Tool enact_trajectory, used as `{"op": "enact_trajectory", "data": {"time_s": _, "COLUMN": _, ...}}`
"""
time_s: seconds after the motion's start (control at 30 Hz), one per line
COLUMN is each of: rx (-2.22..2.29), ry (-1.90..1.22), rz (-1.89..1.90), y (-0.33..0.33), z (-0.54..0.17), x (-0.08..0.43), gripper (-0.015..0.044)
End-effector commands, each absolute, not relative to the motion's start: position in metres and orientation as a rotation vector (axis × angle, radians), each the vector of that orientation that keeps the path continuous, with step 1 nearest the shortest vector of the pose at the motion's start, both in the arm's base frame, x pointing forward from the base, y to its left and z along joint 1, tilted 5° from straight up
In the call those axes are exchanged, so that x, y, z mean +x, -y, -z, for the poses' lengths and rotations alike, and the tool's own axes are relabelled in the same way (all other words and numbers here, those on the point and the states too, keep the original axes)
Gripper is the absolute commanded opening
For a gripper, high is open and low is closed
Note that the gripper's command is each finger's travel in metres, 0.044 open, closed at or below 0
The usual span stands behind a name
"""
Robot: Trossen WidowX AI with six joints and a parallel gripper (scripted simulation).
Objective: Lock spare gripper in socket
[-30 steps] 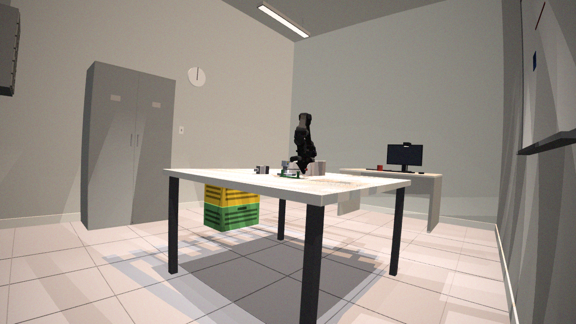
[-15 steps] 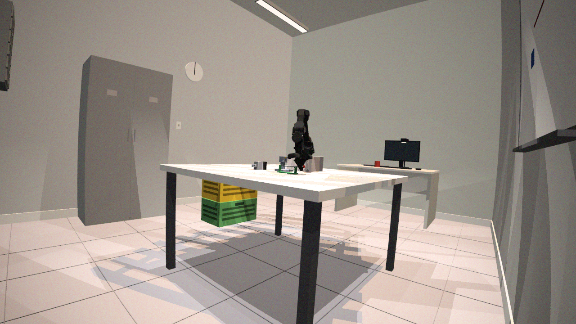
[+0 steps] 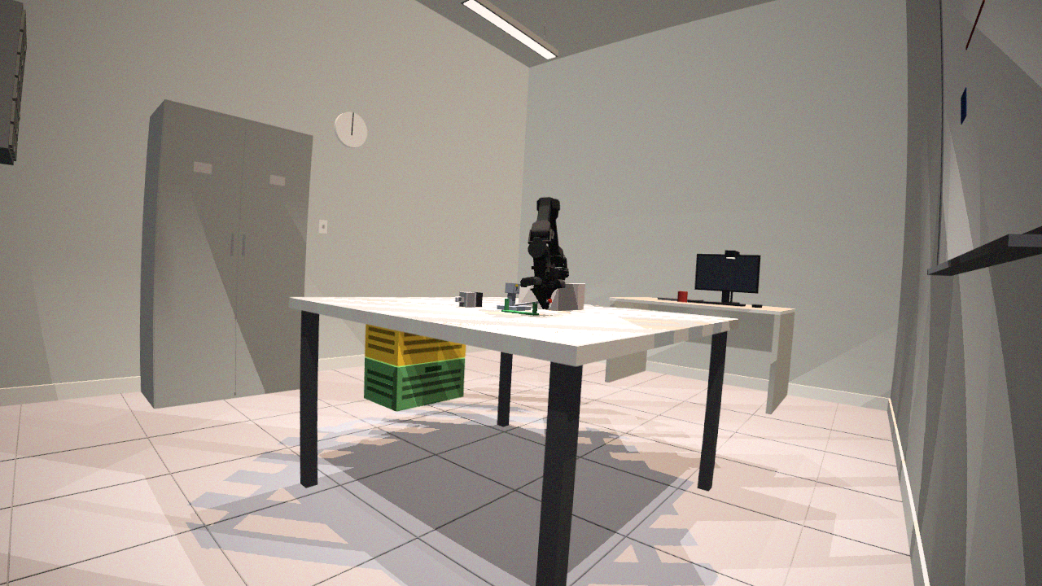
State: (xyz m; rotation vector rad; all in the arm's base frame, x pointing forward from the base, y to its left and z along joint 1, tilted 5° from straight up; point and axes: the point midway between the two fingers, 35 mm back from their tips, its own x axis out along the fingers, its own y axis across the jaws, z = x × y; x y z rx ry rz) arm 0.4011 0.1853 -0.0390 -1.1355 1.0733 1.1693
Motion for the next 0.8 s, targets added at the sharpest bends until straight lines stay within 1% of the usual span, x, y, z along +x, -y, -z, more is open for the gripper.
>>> {"op": "enact_trajectory", "data": {"time_s": 0.0, "rx": -1.136, "ry": -1.073, "rz": -1.169, "y": -0.185, "z": 0.039, "x": 0.401, "gripper": 0.0131}}
{"op": "enact_trajectory", "data": {"time_s": 0.07, "rx": -1.136, "ry": -1.073, "rz": -1.169, "y": -0.185, "z": 0.039, "x": 0.401, "gripper": 0.0184}}
{"op": "enact_trajectory", "data": {"time_s": 0.1, "rx": -1.136, "ry": -1.073, "rz": -1.169, "y": -0.185, "z": 0.039, "x": 0.401, "gripper": 0.02}}
{"op": "enact_trajectory", "data": {"time_s": 0.23, "rx": -1.136, "ry": -1.073, "rz": -1.169, "y": -0.185, "z": 0.039, "x": 0.401, "gripper": 0.02}}
{"op": "enact_trajectory", "data": {"time_s": 0.77, "rx": -1.138, "ry": -1.086, "rz": -1.181, "y": -0.187, "z": 0.001, "x": 0.396, "gripper": 0.02}}
